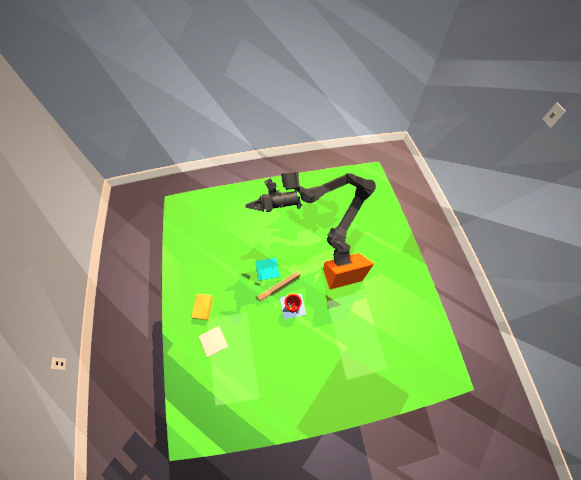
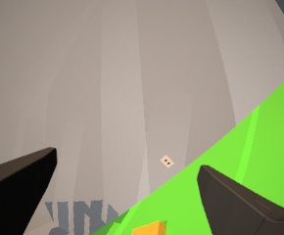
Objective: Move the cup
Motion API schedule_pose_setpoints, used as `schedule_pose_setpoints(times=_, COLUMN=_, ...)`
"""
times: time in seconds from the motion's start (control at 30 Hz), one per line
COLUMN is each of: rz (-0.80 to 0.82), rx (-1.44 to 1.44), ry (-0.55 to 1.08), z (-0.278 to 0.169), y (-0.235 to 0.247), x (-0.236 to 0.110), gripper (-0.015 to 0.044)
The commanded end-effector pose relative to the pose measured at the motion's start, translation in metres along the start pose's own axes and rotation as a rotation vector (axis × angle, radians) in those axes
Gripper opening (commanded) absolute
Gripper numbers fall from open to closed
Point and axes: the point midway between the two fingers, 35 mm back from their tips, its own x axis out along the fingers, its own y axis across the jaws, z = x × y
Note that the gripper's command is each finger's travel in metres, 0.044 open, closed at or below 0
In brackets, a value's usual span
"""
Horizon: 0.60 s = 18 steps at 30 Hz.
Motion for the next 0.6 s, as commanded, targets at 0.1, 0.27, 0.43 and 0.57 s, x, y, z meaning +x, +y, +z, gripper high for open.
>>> schedule_pose_setpoints(times=0.1, rz=-0.002, rx=0.084, ry=0.089, z=-0.025, y=0.006, x=0.012, gripper=0.0295)
schedule_pose_setpoints(times=0.27, rz=-0.077, rx=0.32, ry=0.409, z=-0.112, y=0.028, x=0.035, gripper=0.0164)
schedule_pose_setpoints(times=0.43, rz=-0.267, rx=0.478, ry=0.727, z=-0.203, y=0.049, x=0.03, gripper=0.0148)
schedule_pose_setpoints(times=0.57, rz=-0.46, rx=0.523, ry=0.906, z=-0.261, y=0.06, x=0.01, gripper=0.0148)
